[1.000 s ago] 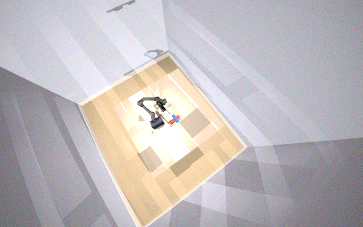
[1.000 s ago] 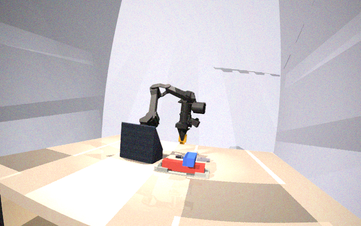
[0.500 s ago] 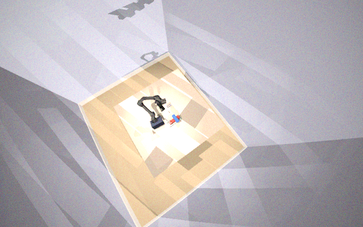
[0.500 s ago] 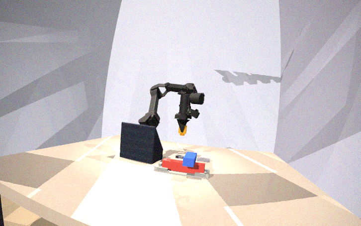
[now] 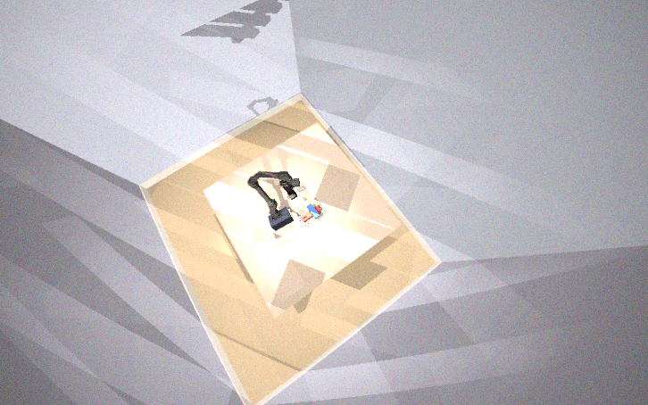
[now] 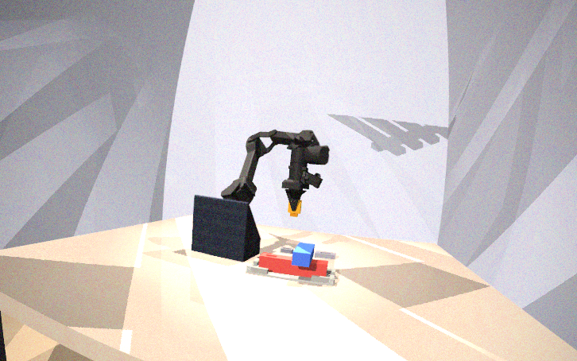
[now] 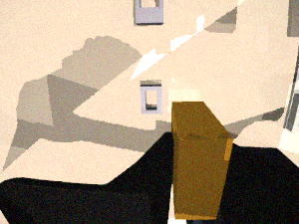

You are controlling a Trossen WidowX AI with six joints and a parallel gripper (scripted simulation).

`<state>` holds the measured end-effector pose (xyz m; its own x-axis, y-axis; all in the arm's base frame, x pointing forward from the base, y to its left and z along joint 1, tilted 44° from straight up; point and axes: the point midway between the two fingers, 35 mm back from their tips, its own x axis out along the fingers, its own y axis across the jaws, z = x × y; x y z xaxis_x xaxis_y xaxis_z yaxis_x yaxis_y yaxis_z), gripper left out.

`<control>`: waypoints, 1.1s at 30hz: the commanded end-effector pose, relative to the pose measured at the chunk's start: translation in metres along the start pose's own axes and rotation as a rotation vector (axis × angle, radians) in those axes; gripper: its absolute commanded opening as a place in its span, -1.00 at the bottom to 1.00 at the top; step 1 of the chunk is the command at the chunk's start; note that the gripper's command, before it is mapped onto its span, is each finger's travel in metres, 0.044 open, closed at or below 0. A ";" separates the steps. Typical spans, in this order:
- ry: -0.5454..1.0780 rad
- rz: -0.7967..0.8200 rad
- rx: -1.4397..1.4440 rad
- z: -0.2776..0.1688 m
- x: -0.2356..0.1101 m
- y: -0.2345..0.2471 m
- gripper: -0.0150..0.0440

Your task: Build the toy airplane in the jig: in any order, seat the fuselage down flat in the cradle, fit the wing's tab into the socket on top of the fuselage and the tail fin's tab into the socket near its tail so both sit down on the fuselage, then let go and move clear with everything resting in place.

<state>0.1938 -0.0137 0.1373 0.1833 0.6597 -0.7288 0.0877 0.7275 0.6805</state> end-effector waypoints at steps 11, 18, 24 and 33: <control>0.002 -0.016 -0.002 0.014 0.003 -0.042 -0.49; 0.003 -0.018 -0.004 0.017 0.006 -0.063 -0.49; 0.006 -0.013 -0.006 0.018 0.010 -0.081 -0.49; 0.006 -0.014 -0.009 0.018 0.015 -0.110 -0.49</control>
<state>0.2059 -0.0817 0.0604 0.1802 0.6525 -0.7360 0.0811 0.7359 0.6722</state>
